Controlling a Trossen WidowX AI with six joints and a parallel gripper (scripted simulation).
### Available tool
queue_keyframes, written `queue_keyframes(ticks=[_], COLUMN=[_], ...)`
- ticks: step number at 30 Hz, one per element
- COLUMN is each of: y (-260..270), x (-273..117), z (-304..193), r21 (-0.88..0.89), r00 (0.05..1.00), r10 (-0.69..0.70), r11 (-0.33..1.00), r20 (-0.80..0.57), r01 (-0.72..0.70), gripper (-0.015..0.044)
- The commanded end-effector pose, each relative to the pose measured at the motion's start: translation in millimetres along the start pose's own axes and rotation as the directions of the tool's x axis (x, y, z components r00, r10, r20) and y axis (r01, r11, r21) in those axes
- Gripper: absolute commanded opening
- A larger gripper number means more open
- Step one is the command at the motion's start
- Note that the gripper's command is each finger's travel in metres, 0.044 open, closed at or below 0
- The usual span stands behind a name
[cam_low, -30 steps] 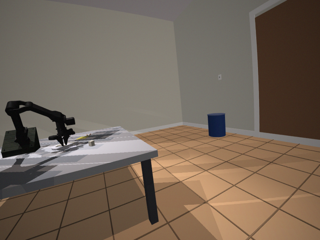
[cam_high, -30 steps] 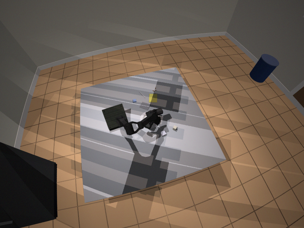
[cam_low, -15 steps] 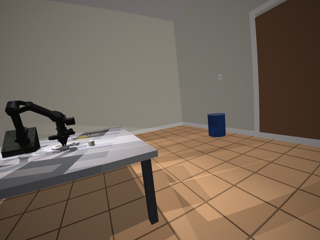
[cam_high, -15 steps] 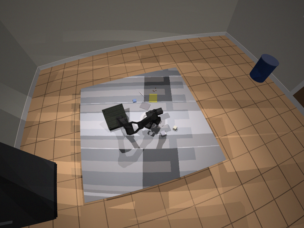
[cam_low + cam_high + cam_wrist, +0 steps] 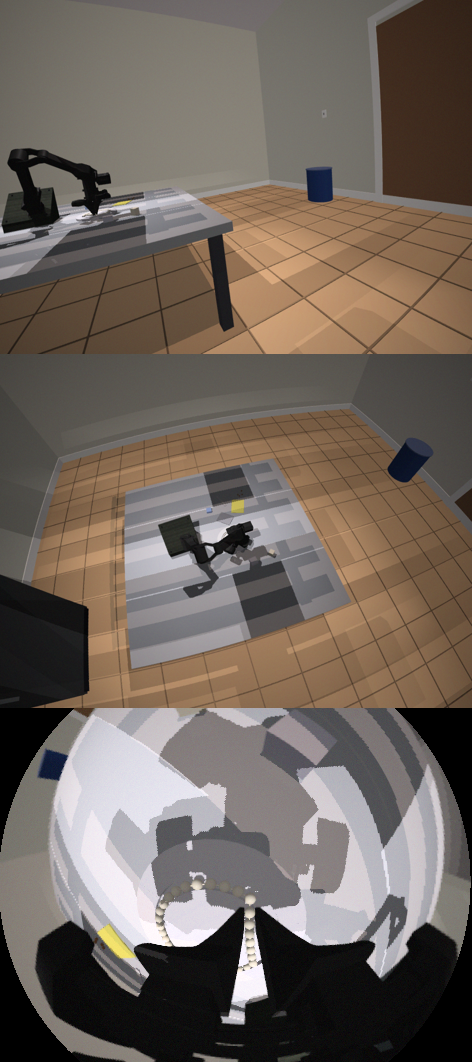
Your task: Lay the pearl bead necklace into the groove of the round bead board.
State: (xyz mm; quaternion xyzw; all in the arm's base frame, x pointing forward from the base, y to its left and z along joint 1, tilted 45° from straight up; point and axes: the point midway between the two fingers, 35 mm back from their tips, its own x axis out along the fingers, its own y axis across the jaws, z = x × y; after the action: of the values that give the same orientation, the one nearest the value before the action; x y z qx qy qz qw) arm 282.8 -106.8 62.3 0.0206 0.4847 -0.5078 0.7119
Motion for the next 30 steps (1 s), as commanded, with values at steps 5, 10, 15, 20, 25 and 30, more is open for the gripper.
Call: queue_keyframes(ticks=[5, 10, 15, 20, 25, 30], y=[0, 0, -3, -10, -10, -10], x=[0, -6, -6, -6, -6, -2], z=[0, 0, 2, 5, 5, 5], r21=[0.001, -0.008, -0.008, -0.008, -0.008, -0.008], r00=[1.0, 1.0, 1.0, 1.0, 1.0, 1.0], r10=[0.001, -0.004, -0.004, -0.004, -0.004, -0.004], r11=[1.0, 1.0, 1.0, 1.0, 1.0, 1.0], r20=[0.0, 0.004, 0.004, 0.004, 0.004, 0.004], r01=[-0.001, 0.004, 0.004, 0.004, 0.004, 0.004], gripper=[0.0, 0.0, 0.0, 0.0, 0.0, 0.0])
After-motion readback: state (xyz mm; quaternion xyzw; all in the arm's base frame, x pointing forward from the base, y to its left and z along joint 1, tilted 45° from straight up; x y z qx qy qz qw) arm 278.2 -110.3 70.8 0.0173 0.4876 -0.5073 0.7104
